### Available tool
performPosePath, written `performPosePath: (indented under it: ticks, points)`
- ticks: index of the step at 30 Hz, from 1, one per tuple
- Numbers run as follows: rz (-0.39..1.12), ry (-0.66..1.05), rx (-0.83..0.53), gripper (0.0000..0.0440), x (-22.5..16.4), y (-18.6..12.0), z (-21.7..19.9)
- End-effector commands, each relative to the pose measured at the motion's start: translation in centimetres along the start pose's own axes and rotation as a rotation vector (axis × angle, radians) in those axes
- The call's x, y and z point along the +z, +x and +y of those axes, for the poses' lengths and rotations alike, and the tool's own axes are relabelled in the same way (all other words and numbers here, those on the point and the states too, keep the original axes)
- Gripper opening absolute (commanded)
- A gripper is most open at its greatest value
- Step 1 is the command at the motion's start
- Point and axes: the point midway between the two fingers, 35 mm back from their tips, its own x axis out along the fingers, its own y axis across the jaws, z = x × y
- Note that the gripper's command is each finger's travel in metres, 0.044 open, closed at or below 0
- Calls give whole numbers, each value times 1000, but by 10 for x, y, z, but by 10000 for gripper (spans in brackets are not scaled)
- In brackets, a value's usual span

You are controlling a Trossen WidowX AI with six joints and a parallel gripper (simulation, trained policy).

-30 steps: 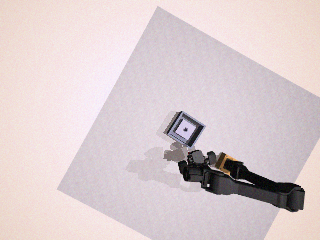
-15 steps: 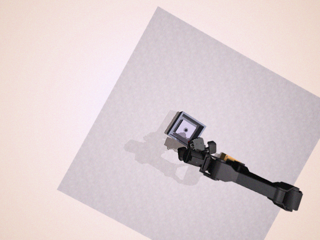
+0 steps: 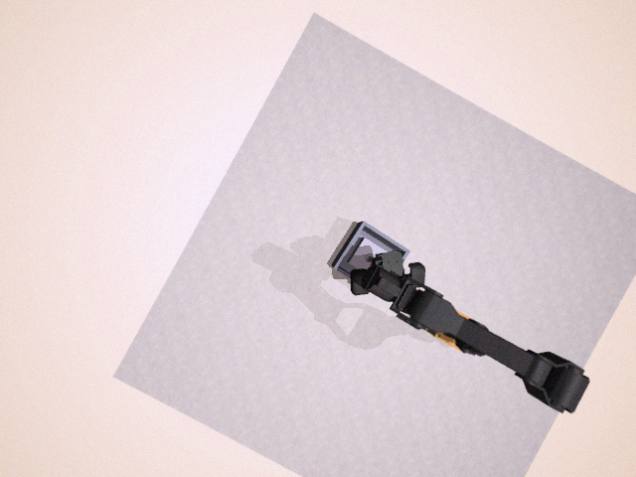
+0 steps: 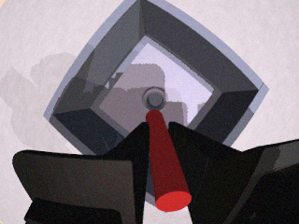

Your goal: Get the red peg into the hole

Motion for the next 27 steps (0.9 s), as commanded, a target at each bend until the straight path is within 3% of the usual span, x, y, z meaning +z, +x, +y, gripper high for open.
performPosePath:
  ticks: [1,10,16,21,27]
  points:
    - [17,10,-2,7,6,10,0]
    - [59,8,-30,15,7,37,-2]
    - [78,-24,-56,142,8,52,-4]
    - [84,-49,-72,171,14,56,-1]
    - [67,-79,-61,298,30,59,10]
